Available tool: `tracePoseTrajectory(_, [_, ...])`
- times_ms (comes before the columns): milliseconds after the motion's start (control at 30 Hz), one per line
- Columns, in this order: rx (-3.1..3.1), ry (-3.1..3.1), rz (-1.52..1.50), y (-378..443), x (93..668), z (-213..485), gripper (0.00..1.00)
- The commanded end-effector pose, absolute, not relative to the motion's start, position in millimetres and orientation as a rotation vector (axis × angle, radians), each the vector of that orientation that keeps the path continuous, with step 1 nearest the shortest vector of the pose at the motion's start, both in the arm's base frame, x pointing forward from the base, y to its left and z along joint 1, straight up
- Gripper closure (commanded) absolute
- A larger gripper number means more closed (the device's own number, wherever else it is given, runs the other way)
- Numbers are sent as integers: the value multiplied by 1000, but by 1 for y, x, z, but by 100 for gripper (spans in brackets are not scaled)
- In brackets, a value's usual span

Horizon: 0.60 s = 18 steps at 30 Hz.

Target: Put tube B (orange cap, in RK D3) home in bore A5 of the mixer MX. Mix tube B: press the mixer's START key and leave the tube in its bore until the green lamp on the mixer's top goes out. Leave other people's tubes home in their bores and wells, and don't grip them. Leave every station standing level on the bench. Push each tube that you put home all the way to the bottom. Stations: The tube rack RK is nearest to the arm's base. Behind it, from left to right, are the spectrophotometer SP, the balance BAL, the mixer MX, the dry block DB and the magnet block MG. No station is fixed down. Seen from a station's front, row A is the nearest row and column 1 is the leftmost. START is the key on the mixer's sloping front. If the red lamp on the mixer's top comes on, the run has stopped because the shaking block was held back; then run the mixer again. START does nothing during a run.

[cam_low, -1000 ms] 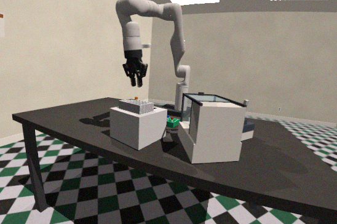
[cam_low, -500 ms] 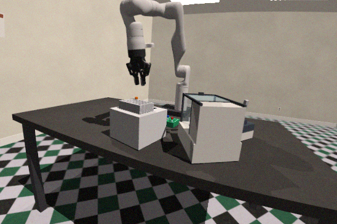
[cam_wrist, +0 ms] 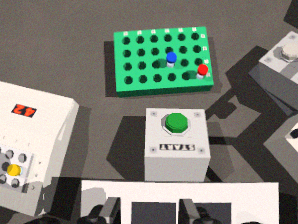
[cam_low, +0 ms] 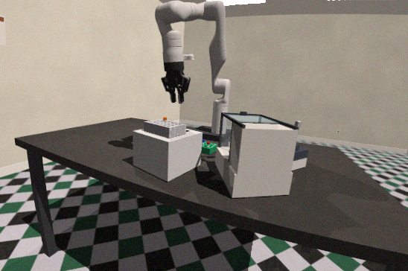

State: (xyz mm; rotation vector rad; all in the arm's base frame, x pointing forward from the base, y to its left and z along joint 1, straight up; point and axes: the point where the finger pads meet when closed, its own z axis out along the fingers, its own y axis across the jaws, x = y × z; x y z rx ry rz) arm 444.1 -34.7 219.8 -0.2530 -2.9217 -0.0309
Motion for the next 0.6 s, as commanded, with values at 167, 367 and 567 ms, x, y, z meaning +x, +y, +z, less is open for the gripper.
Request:
tracePoseTrajectory(167, [-253,-2925,-31,-32,424,221,58])
tracePoseTrajectory(367, [-253,-2925,-31,-29,404,220,58])
tracePoseTrajectory(567, [-253,-2925,-31,-26,387,220,58])
